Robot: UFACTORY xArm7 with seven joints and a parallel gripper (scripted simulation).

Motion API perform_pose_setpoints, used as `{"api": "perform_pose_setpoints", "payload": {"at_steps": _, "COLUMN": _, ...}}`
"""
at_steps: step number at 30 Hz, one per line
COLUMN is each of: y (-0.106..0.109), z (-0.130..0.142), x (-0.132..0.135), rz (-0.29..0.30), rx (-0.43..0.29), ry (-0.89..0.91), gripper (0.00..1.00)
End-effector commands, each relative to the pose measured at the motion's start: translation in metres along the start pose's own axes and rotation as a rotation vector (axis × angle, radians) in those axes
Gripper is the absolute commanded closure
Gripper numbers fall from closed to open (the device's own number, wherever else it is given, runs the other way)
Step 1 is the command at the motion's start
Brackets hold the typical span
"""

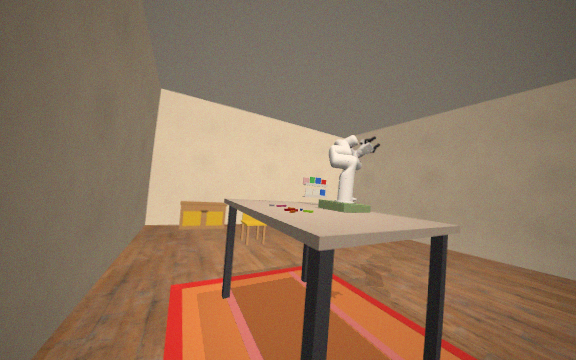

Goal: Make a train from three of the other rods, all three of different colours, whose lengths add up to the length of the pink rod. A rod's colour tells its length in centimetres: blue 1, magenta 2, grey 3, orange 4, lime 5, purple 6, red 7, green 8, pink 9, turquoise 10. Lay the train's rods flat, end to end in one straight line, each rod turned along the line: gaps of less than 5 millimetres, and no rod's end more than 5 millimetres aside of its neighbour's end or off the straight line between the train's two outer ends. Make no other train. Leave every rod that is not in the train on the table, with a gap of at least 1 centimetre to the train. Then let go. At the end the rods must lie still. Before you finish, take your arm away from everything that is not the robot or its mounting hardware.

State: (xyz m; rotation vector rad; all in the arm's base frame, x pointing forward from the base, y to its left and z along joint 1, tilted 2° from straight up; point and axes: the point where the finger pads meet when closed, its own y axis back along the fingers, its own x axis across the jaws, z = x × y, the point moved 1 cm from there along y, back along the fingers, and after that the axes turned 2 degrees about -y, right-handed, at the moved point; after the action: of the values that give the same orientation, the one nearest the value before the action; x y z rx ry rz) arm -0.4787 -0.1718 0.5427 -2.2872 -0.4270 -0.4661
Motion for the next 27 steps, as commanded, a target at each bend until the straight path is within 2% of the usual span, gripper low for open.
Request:
{"api": "perform_pose_setpoints", "payload": {"at_steps": 1, "y": 0.019, "z": -0.02, "x": -0.022, "rz": -0.111, "rx": 0.076, "ry": 0.062, "gripper": 0.0}}
{"api": "perform_pose_setpoints", "payload": {"at_steps": 5, "y": 0.04, "z": -0.037, "x": -0.041, "rz": -0.198, "rx": 0.147, "ry": 0.116, "gripper": 0.0}}
{"api": "perform_pose_setpoints", "payload": {"at_steps": 7, "y": 0.04, "z": -0.037, "x": -0.041, "rz": -0.198, "rx": 0.147, "ry": 0.116, "gripper": 0.0}}
{"api": "perform_pose_setpoints", "payload": {"at_steps": 9, "y": 0.062, "z": -0.053, "x": -0.057, "rz": -0.278, "rx": 0.221, "ry": 0.167, "gripper": 0.0}}
{"api": "perform_pose_setpoints", "payload": {"at_steps": 13, "y": 0.085, "z": -0.067, "x": -0.071, "rz": -0.347, "rx": 0.295, "ry": 0.214, "gripper": 0.0}}
{"api": "perform_pose_setpoints", "payload": {"at_steps": 22, "y": 0.154, "z": -0.102, "x": -0.101, "rz": -0.504, "rx": 0.504, "ry": 0.329, "gripper": 0.0}}
{"api": "perform_pose_setpoints", "payload": {"at_steps": 24, "y": 0.154, "z": -0.102, "x": -0.101, "rz": -0.504, "rx": 0.504, "ry": 0.329, "gripper": 0.0}}
{"api": "perform_pose_setpoints", "payload": {"at_steps": 25, "y": 0.178, "z": -0.113, "x": -0.108, "rz": -0.547, "rx": 0.575, "ry": 0.363, "gripper": 0.0}}
{"api": "perform_pose_setpoints", "payload": {"at_steps": 27, "y": 0.188, "z": -0.117, "x": -0.11, "rz": -0.563, "rx": 0.605, "ry": 0.377, "gripper": 0.0}}
